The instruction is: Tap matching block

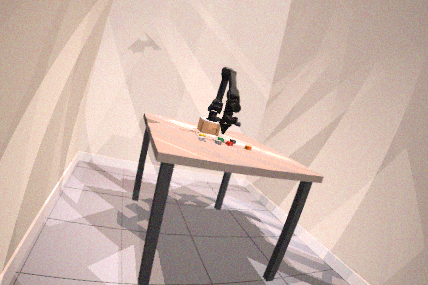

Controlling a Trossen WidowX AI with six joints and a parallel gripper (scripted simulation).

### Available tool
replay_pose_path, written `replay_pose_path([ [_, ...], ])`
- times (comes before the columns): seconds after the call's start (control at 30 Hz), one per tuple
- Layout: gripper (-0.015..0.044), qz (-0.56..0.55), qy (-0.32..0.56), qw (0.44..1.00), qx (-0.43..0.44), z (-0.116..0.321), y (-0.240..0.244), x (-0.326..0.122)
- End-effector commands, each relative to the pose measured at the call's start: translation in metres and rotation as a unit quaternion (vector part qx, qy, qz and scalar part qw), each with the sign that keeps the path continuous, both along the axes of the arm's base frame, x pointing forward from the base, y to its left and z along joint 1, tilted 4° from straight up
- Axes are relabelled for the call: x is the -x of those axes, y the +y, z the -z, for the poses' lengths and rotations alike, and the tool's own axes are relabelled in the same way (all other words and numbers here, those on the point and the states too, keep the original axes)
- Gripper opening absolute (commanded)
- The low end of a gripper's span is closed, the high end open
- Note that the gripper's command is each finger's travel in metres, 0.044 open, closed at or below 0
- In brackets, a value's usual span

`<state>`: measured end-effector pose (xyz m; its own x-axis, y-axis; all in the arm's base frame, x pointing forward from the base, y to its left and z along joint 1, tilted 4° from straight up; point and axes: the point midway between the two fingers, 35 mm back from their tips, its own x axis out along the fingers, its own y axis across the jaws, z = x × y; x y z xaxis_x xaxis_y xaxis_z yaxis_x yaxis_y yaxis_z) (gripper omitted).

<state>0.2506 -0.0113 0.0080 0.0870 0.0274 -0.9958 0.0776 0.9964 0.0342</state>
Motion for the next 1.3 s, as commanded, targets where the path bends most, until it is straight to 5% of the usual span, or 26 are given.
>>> replay_pose_path([
  [0.0, 0.002, 0.002, 0.001, 1.0, 0.002, 0.005, 0.0, 0.0],
  [0.67, 0.002, 0.002, 0.001, 1.0, 0.002, 0.029, 0.0, -0.002],
  [0.93, 0.002, 0.002, 0.001, 1.0, 0.002, -0.001, -0.001, 0.001],
  [1.27, 0.0283, 0.002, 0.002, 1.0, -0.002, -0.053, 0.112, -0.022],
])
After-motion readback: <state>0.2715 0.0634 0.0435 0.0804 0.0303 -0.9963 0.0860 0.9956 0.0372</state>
